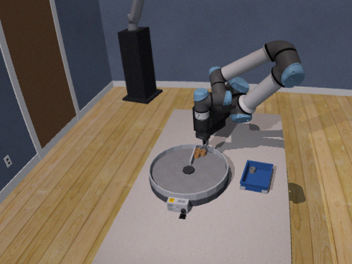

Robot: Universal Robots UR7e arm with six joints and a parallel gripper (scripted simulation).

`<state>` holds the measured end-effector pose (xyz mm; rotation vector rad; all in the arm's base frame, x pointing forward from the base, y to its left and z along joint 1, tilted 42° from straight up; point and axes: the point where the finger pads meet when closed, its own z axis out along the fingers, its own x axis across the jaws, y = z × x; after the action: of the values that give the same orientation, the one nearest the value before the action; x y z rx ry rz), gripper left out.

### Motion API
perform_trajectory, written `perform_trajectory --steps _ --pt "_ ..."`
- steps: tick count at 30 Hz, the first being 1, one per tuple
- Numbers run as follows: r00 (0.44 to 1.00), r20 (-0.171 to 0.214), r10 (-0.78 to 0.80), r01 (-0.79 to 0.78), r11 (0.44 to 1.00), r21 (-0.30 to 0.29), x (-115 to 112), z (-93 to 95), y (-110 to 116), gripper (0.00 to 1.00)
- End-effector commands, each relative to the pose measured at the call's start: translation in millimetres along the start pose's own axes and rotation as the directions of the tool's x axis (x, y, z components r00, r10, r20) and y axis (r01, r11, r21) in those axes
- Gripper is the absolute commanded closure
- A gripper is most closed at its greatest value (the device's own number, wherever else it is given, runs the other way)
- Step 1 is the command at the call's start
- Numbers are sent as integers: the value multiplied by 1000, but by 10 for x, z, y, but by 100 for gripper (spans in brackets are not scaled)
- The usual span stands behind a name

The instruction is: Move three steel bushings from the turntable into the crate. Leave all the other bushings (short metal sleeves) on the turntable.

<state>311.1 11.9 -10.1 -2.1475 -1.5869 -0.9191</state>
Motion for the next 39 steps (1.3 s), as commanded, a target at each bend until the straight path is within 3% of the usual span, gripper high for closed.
perform_trajectory --steps 1,5,10,39 --pt "1000 1 0 0 1000 -1 -4 6 5 60" --pt "1000 1 0 0 1000 -1 -4 6 5 60" --pt "1000 -1 -3 3 1000 0 -12 143 10 60" --pt "1000 -1 -3 3 1000 0 -13 185 11 60"
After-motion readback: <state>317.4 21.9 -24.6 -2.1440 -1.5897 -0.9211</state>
